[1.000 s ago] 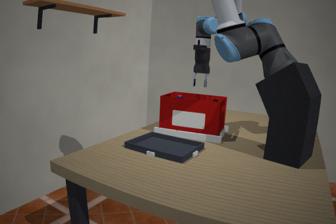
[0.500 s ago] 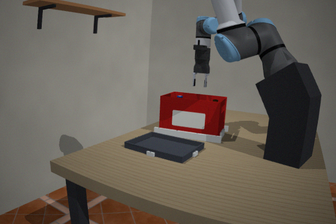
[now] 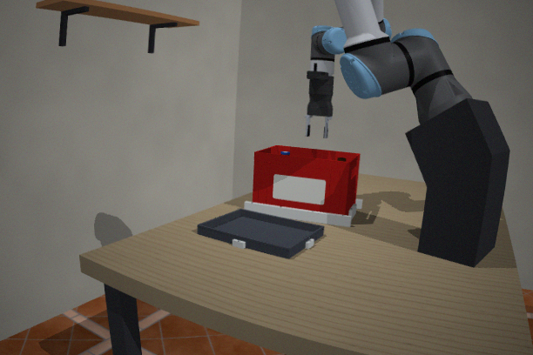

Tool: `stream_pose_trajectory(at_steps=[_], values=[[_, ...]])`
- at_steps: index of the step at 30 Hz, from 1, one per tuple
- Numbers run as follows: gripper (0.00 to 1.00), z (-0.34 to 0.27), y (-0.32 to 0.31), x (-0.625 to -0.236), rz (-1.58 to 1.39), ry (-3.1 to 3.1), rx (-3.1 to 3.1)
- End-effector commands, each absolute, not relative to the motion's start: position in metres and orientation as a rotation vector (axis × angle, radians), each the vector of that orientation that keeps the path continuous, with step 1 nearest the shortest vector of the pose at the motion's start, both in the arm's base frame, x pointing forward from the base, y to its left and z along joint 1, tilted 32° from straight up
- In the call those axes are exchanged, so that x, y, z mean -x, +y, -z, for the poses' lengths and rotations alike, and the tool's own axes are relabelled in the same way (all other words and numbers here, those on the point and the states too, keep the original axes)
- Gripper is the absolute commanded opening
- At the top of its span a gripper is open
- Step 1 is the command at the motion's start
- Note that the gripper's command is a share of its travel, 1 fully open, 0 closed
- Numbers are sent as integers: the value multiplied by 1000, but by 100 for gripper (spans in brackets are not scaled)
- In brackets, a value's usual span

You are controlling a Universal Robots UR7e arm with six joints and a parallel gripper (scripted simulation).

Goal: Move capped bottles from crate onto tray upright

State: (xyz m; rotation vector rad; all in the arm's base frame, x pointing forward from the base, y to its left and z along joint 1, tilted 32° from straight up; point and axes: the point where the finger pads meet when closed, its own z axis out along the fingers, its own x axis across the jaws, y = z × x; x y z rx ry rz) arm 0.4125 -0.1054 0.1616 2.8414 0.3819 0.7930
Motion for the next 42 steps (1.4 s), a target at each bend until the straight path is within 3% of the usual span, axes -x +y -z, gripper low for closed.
stream_pose_trajectory(at_steps=[1, 13, 42], values=[[100, -162, -105, -413, -794, 382, -2840], [100, -162, -105, -413, -794, 382, -2840], [100, -144, -32, -395, -794, 383, -2841]])
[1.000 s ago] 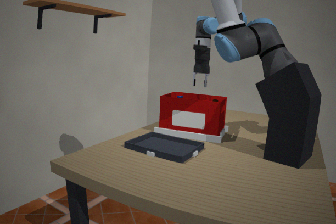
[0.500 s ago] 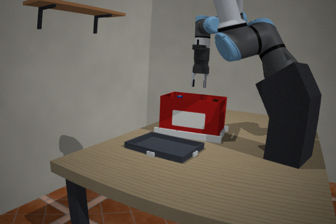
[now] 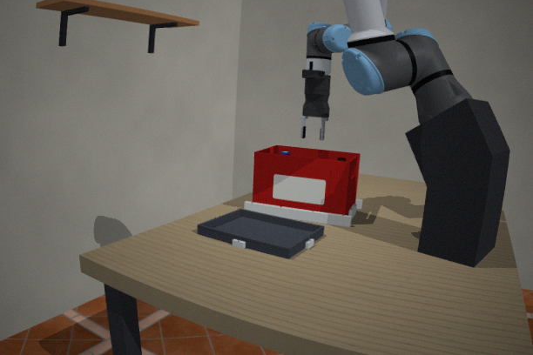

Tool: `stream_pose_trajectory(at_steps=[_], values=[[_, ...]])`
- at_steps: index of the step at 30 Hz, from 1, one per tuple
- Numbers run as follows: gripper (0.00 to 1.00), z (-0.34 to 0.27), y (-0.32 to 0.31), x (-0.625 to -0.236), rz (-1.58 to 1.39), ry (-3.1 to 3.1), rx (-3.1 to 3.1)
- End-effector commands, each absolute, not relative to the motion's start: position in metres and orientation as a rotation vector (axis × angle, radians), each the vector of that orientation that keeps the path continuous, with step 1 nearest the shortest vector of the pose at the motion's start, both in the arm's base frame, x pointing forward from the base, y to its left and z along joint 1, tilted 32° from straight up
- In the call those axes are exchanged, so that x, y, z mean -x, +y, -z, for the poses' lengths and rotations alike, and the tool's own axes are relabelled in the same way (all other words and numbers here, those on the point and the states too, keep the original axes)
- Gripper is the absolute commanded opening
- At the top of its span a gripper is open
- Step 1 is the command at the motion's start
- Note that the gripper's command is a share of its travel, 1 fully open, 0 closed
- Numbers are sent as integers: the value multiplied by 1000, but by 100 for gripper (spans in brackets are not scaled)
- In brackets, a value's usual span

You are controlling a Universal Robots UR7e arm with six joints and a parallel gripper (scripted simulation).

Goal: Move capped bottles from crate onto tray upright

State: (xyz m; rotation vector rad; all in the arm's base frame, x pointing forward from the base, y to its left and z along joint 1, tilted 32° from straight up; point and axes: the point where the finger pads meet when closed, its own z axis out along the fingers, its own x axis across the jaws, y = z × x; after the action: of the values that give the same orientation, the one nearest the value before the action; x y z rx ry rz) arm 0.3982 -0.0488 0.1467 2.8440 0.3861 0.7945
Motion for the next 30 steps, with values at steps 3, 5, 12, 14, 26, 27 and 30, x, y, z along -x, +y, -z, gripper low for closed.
stream_pose_trajectory(at_steps=[3, 5, 12, 14, 26, 27, 30], values=[[100, -142, -22, -393, -794, 382, -2841], [100, -142, -22, -393, -794, 382, -2841], [100, -143, -27, -394, -795, 386, -2842], [100, -143, -26, -394, -795, 385, -2842], [100, -143, -25, -394, -795, 383, -2842], [100, -143, -25, -394, -795, 383, -2842], [100, -143, -25, -394, -795, 383, -2842]])
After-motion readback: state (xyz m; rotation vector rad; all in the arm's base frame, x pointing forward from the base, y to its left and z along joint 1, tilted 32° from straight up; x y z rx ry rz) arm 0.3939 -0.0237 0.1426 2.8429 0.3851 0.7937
